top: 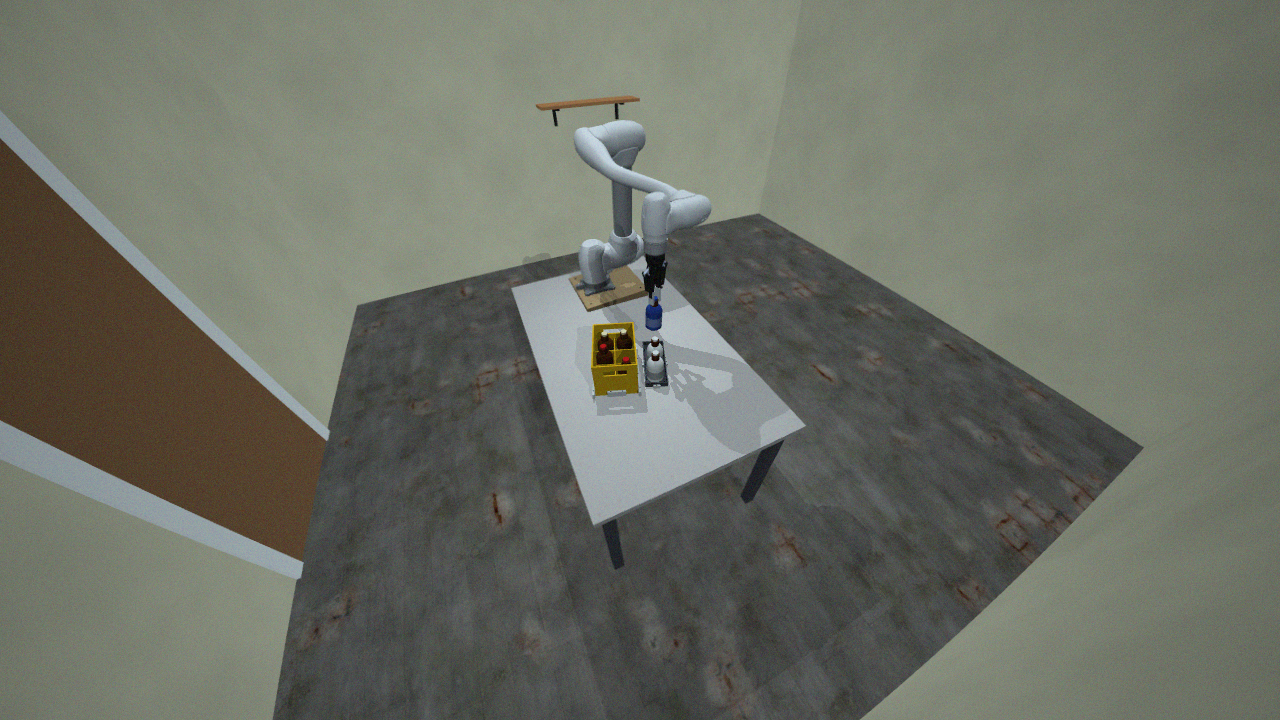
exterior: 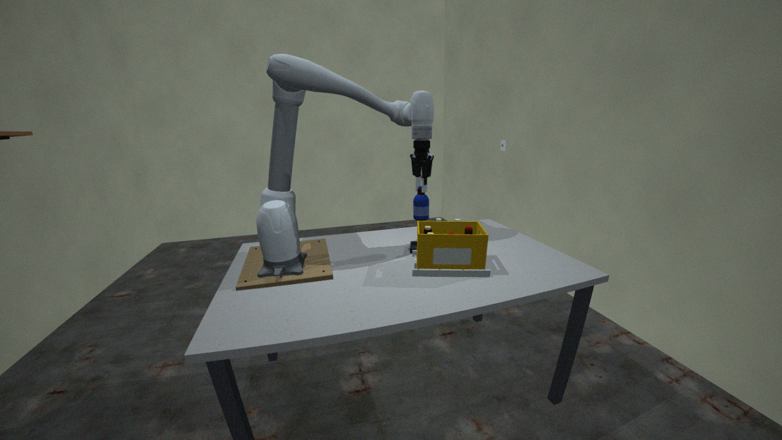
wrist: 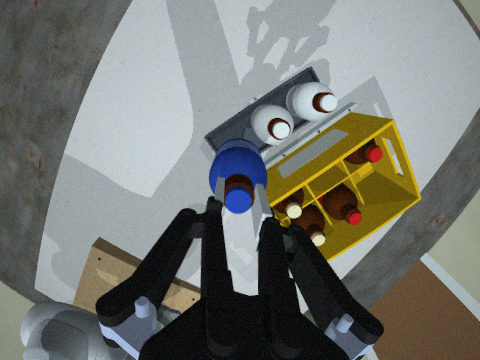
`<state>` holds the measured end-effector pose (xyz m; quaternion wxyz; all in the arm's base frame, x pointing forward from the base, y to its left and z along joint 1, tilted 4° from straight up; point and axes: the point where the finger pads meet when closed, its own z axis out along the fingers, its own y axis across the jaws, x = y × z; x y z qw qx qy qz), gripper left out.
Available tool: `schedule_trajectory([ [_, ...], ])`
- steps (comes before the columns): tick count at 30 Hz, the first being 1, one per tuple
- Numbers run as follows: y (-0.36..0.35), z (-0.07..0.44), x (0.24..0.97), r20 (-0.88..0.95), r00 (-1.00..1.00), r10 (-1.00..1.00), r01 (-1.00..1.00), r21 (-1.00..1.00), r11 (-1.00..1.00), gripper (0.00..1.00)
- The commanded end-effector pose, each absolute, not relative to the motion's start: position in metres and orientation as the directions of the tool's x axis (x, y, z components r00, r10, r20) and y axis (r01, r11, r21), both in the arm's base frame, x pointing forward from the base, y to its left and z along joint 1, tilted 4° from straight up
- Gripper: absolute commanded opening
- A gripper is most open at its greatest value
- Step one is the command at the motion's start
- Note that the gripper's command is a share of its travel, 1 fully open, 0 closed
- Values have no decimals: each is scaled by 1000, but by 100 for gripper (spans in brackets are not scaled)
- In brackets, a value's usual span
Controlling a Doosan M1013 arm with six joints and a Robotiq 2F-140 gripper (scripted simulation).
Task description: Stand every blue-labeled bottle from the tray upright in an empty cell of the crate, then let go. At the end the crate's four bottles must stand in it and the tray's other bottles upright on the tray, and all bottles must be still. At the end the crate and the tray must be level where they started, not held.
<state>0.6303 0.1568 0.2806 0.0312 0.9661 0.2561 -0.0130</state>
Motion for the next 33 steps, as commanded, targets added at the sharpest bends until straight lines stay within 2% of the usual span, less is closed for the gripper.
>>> schedule_trajectory([
  [1, 157, 283, 630, -41, 868, 494, 496, 53, -867, 0],
  [33, 157, 287, 630, -41, 868, 494, 496, 53, -867, 0],
])
